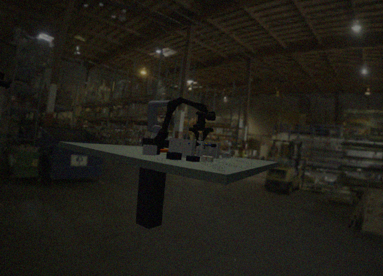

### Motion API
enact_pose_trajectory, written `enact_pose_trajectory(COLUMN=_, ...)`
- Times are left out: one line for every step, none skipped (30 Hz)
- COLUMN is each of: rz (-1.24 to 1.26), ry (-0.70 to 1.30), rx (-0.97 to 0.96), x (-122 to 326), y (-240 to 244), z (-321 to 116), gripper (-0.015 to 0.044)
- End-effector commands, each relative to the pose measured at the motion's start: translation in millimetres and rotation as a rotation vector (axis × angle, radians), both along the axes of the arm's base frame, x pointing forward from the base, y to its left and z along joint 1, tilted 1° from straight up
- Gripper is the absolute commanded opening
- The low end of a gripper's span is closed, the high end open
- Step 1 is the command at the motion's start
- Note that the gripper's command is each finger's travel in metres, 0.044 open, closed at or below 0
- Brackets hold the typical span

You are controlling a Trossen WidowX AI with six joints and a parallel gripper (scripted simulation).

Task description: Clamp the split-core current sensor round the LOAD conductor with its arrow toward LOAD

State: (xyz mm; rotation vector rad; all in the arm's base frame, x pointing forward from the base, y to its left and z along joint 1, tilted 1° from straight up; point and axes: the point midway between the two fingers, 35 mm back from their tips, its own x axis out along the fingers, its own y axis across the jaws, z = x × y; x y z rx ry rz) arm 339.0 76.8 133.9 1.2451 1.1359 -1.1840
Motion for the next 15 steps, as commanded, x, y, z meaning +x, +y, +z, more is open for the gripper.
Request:
enact_pose_trajectory(rz=-0.001, ry=-0.002, rx=-0.002, x=-0.6, y=-0.3, z=0.3, gripper=0.0263)
enact_pose_trajectory(rz=-0.001, ry=-0.002, rx=-0.002, x=-0.6, y=-0.3, z=0.3, gripper=0.0289)
enact_pose_trajectory(rz=-0.001, ry=-0.002, rx=-0.002, x=-0.6, y=-0.3, z=0.3, gripper=0.0315)
enact_pose_trajectory(rz=-0.001, ry=-0.002, rx=-0.002, x=-0.6, y=-0.3, z=0.3, gripper=0.0341)
enact_pose_trajectory(rz=-0.001, ry=-0.002, rx=-0.002, x=-0.6, y=-0.3, z=0.3, gripper=0.0368)
enact_pose_trajectory(rz=-0.001, ry=-0.002, rx=-0.002, x=-0.6, y=-0.3, z=0.3, gripper=0.0394)
enact_pose_trajectory(rz=-0.001, ry=-0.002, rx=-0.002, x=-0.6, y=-0.3, z=0.3, gripper=0.042)
enact_pose_trajectory(rz=-0.001, ry=-0.002, rx=-0.002, x=-0.6, y=-0.3, z=0.3, gripper=0.044)
enact_pose_trajectory(rz=-0.001, ry=-0.002, rx=-0.002, x=-0.6, y=-0.3, z=0.3, gripper=0.044)
enact_pose_trajectory(rz=-0.001, ry=-0.002, rx=-0.002, x=-0.6, y=-0.3, z=0.3, gripper=0.044)
enact_pose_trajectory(rz=-0.001, ry=-0.002, rx=-0.002, x=-0.6, y=-0.3, z=0.3, gripper=0.044)
enact_pose_trajectory(rz=-0.001, ry=-0.002, rx=-0.002, x=-0.6, y=-0.3, z=0.3, gripper=0.044)
enact_pose_trajectory(rz=-0.001, ry=-0.002, rx=-0.002, x=-0.6, y=-0.3, z=0.3, gripper=0.044)
enact_pose_trajectory(rz=-0.001, ry=-0.002, rx=-0.002, x=-0.6, y=-0.3, z=0.3, gripper=0.044)
enact_pose_trajectory(rz=-0.001, ry=-0.002, rx=-0.002, x=-0.6, y=-0.3, z=0.3, gripper=0.044)
